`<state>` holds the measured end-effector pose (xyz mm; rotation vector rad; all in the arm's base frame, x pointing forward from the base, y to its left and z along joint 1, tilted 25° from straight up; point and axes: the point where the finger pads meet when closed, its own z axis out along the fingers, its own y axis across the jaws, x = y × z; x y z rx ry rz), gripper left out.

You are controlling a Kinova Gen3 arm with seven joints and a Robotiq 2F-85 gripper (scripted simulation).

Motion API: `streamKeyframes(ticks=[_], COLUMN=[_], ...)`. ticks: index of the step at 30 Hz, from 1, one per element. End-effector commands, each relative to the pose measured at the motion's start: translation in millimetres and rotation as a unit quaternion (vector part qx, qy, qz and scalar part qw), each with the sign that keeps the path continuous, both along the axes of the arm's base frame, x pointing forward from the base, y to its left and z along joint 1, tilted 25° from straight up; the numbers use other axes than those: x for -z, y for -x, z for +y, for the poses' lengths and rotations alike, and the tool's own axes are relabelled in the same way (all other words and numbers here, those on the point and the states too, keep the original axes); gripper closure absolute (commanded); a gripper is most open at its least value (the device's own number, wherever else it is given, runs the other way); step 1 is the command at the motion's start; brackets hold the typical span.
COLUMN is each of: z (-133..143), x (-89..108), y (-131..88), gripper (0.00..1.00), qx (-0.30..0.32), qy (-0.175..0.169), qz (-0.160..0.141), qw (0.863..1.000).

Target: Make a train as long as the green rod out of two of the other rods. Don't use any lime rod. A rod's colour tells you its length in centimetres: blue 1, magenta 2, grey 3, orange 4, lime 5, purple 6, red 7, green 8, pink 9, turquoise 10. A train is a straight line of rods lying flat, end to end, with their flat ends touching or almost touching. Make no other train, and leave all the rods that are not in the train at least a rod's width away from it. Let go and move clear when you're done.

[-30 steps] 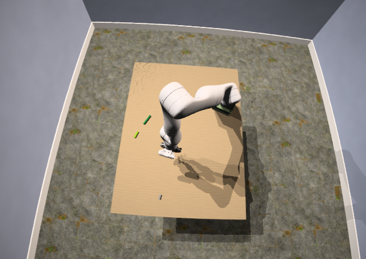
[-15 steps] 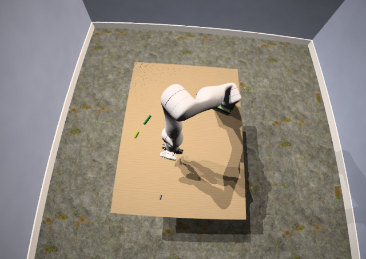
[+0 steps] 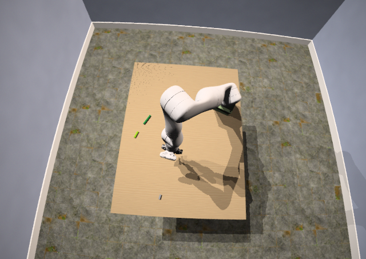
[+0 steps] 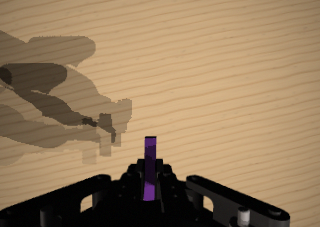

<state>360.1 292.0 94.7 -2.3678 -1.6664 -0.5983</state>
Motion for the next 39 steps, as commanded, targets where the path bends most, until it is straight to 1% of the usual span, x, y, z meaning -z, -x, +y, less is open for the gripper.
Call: streamKeyframes(ticks=[1,8,16,18,30,33,39], z=[2,7,16,16,30,32,33], x=[2.2,15.8,36.8,36.8,70.1,74.8,77.1], y=[2,-1,-6,-6,-13,-14,-14], gripper=[0.95,0.95,0.95,0.95,0.95,0.95,0.95], qx=[-0.002,-0.002,-0.002,-0.002,-0.002,-0.002,-0.002], qy=[0.001,0.001,0.001,0.001,0.001,0.001,0.001], qz=[0.002,0.002,0.002,0.002,0.002,0.002,0.002], qw=[1.000,1.000,1.000,1.000,1.000,1.000,1.000])
